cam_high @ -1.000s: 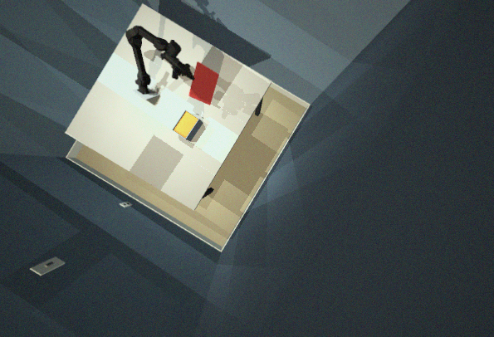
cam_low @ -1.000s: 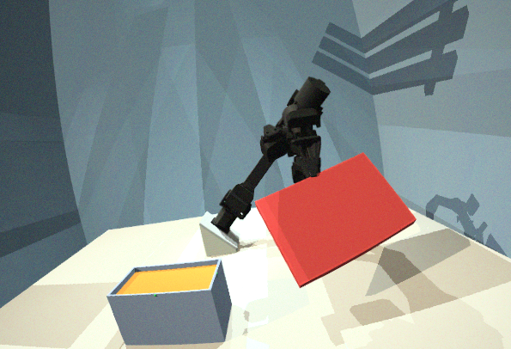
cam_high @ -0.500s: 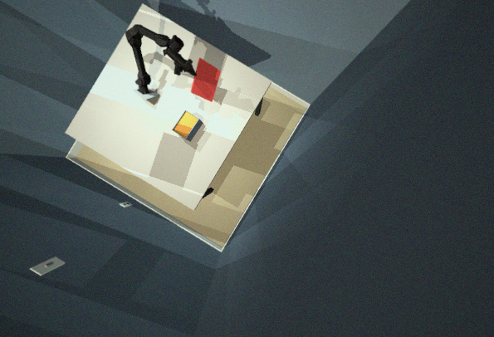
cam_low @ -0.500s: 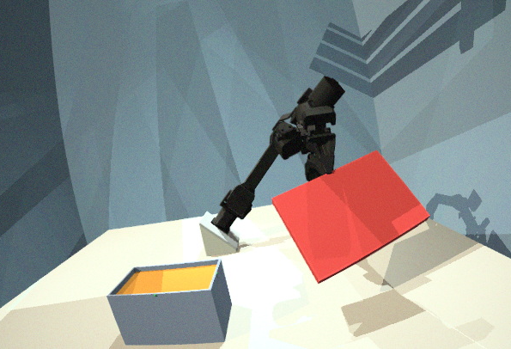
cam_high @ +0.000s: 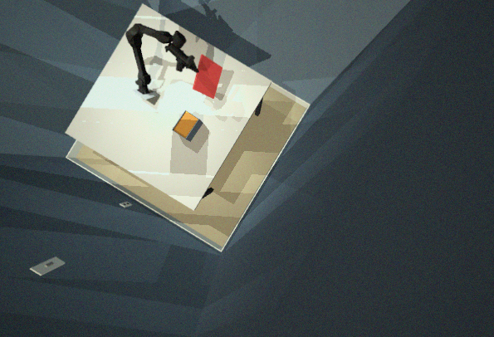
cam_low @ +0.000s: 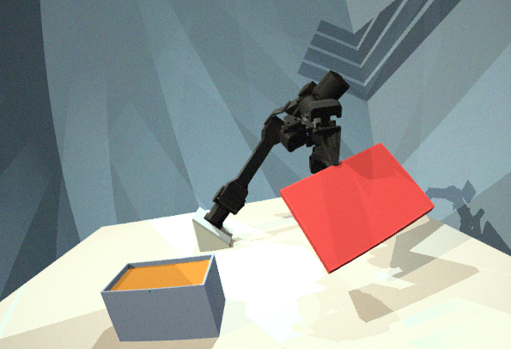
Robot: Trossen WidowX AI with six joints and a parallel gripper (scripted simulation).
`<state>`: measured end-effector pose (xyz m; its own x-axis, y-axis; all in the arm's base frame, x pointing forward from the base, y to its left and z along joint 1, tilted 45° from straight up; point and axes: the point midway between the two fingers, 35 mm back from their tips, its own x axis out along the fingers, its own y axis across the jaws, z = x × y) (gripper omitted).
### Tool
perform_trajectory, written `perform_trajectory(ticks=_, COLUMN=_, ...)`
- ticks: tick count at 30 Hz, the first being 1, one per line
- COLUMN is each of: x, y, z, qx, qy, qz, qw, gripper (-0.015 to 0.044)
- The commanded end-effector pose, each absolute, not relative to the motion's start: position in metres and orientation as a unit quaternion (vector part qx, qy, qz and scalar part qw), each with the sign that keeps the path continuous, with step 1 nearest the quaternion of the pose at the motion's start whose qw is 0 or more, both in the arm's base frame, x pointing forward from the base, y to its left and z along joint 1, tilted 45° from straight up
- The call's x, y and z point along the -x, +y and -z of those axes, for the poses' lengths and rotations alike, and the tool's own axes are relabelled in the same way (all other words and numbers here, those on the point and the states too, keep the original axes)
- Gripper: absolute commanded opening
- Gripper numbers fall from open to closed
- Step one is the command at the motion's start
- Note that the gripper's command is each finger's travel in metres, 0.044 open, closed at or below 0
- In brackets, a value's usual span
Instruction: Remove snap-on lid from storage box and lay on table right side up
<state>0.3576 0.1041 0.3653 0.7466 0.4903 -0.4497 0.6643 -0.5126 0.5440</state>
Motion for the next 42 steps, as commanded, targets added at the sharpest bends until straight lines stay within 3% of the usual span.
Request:
perform_trajectory(ticks=1, x=-0.359, y=0.102, z=-0.367, qx=-0.864, qy=0.328, qz=0.122, qw=0.362, gripper=0.0000)
perform_trajectory(ticks=42, x=-0.357, y=0.126, z=-0.338, qx=-0.865, qy=0.327, qz=0.120, qw=0.361, gripper=0.0000)
